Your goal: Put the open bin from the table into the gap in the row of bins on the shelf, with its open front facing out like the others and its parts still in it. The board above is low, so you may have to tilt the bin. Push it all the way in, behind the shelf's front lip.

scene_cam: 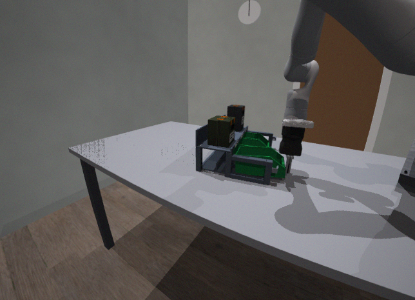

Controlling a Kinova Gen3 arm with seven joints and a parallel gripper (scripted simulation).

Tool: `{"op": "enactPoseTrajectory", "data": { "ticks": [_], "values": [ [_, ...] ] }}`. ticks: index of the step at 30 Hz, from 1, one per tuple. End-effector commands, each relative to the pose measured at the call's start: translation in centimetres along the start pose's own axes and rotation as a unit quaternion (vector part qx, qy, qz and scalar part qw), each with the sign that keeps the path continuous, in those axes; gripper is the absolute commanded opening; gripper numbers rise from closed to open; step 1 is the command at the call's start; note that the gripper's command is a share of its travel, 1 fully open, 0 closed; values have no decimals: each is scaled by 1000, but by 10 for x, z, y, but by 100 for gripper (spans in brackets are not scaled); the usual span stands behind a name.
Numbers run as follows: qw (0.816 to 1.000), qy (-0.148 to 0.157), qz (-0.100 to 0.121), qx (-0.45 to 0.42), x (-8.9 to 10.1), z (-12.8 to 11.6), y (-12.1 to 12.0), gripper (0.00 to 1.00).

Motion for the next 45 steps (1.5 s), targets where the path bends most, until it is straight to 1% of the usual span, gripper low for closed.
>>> {"op": "enactPoseTrajectory", "data": {
  "ticks": [1, 24, 45],
  "values": [
    [1000, -1, 0, 0, 0, 0, 0, 0],
    [1000, -1, 0, 0, 1, -1, 5, 0],
    [1000, -1, 0, 0, 1, -3, 14, 0]
  ]
}}
Point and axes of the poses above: the point where the finger pads meet when closed, its own x axis back along the fingers, its own y axis across the jaws, z = x × y, the point moved 9 cm from there along x, back along the fingers, and after that the axes turned 10 degrees about x, right-handed, at the moved point
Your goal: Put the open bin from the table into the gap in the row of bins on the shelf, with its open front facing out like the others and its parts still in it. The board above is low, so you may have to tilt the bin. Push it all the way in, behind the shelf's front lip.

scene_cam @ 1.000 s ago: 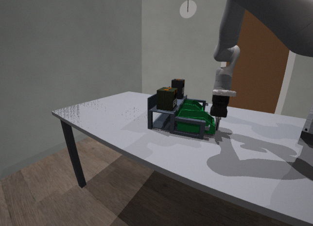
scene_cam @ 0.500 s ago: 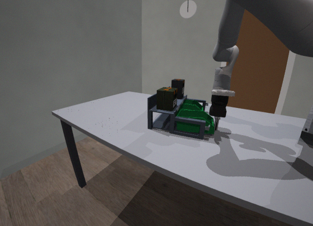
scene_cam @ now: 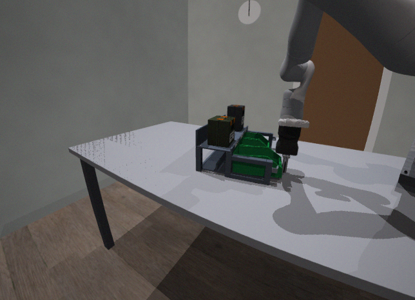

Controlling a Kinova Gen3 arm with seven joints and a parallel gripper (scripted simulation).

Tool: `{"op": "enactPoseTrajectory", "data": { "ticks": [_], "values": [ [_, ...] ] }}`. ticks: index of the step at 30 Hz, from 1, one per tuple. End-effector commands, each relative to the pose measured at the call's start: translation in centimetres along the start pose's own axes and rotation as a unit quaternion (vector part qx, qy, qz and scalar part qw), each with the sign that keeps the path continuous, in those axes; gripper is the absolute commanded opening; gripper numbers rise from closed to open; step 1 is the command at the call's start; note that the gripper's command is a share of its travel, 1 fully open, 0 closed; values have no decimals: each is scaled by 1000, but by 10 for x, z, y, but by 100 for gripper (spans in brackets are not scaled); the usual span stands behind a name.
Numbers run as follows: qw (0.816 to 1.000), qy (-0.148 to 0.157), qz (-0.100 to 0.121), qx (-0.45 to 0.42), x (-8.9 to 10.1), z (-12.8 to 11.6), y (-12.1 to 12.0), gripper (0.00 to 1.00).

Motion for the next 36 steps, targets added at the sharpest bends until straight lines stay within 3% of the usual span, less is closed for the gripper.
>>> {"op": "enactPoseTrajectory", "data": {
  "ticks": [1, 36],
  "values": [
    [1000, -1, -1, 1, 1, -1, 2, 0],
    [1000, -1, -1, 1, 1, -5, 24, 0]
  ]
}}
Point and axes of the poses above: the point where the finger pads meet when closed, its own x axis back along the fingers, its own y axis across the jaws, z = x × y, the point moved 9 cm from there along x, back along the fingers, and after that the axes turned 10 degrees about x, right-handed, at the moved point
